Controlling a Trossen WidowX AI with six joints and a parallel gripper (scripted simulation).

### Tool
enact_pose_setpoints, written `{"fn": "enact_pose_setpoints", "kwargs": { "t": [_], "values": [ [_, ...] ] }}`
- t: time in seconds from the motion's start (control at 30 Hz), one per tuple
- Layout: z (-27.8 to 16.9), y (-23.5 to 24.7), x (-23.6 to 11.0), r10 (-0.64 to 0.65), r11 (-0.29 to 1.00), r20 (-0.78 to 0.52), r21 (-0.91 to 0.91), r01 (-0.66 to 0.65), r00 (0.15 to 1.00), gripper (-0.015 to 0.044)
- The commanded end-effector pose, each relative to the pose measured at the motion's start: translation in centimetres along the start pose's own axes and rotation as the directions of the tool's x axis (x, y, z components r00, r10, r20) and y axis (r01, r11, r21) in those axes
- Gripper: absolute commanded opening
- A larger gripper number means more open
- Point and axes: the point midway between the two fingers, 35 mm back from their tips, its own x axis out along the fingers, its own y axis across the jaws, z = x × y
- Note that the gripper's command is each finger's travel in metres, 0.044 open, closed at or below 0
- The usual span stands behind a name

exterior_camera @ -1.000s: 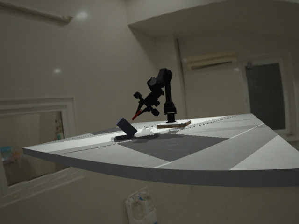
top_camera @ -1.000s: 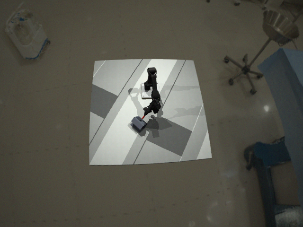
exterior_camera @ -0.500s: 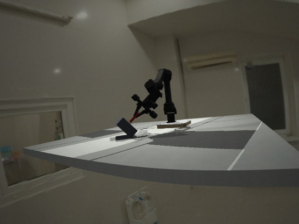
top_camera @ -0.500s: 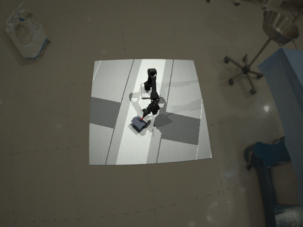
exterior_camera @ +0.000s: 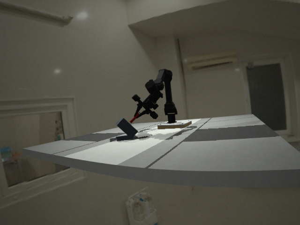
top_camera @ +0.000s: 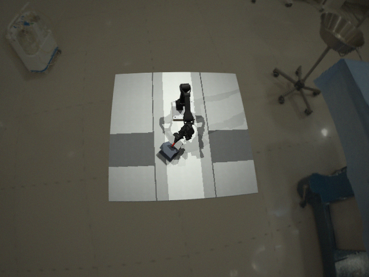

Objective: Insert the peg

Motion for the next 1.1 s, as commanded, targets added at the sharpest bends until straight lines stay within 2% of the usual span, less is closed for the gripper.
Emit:
{"fn": "enact_pose_setpoints", "kwargs": {
  "t": [0.0, 1.07],
  "values": [
    [0.0, 0.0, 0.1, -0.001, 1.0, 0.0, 0.002, 0.001, 1.0, 0.0],
    [0.1, 0.1, 1.7, -0.002, 1.0, 0.0, 0.002, 0.002, 1.0, 0.0]
  ]
}}
